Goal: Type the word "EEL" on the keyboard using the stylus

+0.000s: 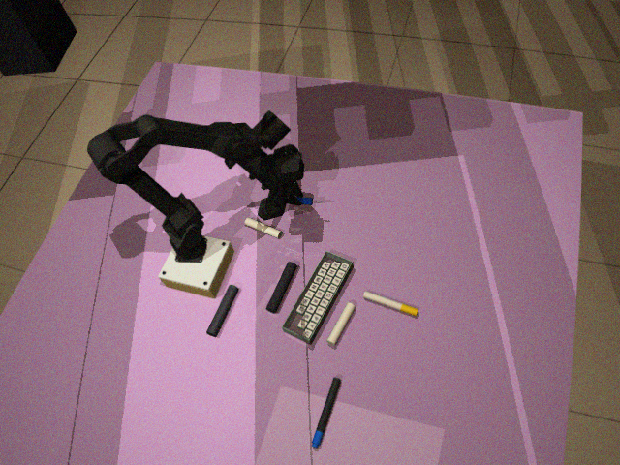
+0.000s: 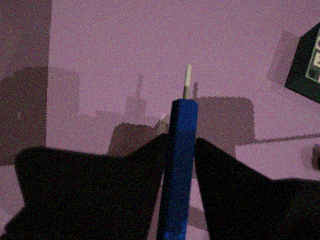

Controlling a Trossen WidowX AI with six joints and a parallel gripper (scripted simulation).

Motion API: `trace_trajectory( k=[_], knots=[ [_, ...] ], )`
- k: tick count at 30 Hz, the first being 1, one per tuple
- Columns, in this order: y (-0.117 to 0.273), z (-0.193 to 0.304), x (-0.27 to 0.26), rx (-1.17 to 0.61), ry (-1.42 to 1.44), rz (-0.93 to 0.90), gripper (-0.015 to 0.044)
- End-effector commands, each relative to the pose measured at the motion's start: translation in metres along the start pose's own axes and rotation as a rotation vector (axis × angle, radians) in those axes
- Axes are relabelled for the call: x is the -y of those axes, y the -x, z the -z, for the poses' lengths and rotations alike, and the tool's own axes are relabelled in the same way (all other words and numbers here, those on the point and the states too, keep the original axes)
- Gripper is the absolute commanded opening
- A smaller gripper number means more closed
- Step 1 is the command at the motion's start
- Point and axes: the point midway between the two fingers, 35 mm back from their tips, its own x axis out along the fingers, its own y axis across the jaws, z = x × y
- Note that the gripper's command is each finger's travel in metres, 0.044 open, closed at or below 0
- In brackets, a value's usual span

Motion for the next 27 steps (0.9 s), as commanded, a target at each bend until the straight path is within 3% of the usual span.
trace_trajectory(
  k=[1, 27],
  knots=[
    [-0.001, 0.000, 0.002, -0.009, -0.009, 0.005, 0.0000],
    [-0.026, -0.016, 0.055, -0.421, -0.458, 0.049, 0.0000]
  ],
)
